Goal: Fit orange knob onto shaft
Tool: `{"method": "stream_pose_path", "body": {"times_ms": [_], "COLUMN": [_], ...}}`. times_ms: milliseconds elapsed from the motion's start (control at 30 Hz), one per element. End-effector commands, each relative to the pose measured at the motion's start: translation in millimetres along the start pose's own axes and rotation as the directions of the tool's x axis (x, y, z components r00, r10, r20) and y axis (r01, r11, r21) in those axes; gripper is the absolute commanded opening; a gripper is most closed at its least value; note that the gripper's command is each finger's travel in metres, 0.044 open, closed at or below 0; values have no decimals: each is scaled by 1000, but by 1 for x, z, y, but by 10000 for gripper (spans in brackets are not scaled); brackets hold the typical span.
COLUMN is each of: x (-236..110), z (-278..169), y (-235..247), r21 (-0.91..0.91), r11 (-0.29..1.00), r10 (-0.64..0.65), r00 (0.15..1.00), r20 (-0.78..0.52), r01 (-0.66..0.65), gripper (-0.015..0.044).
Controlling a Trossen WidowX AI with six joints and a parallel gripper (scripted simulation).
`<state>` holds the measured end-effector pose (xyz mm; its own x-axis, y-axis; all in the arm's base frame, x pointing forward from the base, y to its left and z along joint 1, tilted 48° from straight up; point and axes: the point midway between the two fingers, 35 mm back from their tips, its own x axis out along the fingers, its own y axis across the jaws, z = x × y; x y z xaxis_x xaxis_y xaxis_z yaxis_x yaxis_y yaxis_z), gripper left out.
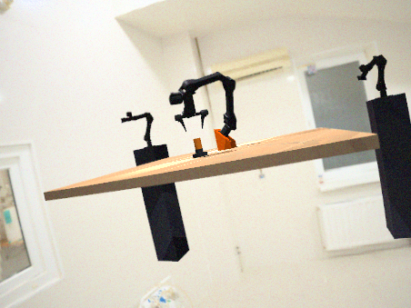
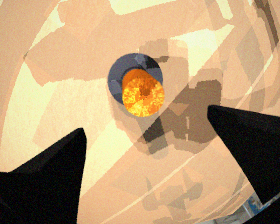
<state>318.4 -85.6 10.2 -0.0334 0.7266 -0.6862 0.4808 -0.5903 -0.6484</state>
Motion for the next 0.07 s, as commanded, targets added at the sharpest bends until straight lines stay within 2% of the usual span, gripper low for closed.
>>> {"method": "stream_pose_path", "body": {"times_ms": [0, 33], "x": [-1, -1], "z": [0, 0], "y": [-1, -1], "r21": [-6, -6], "r11": [1000, 1000], "r10": [-6, -6], "r00": [1000, 1000], "r20": [11, 11], "r01": [6, 6], "gripper": [440, 440]}}
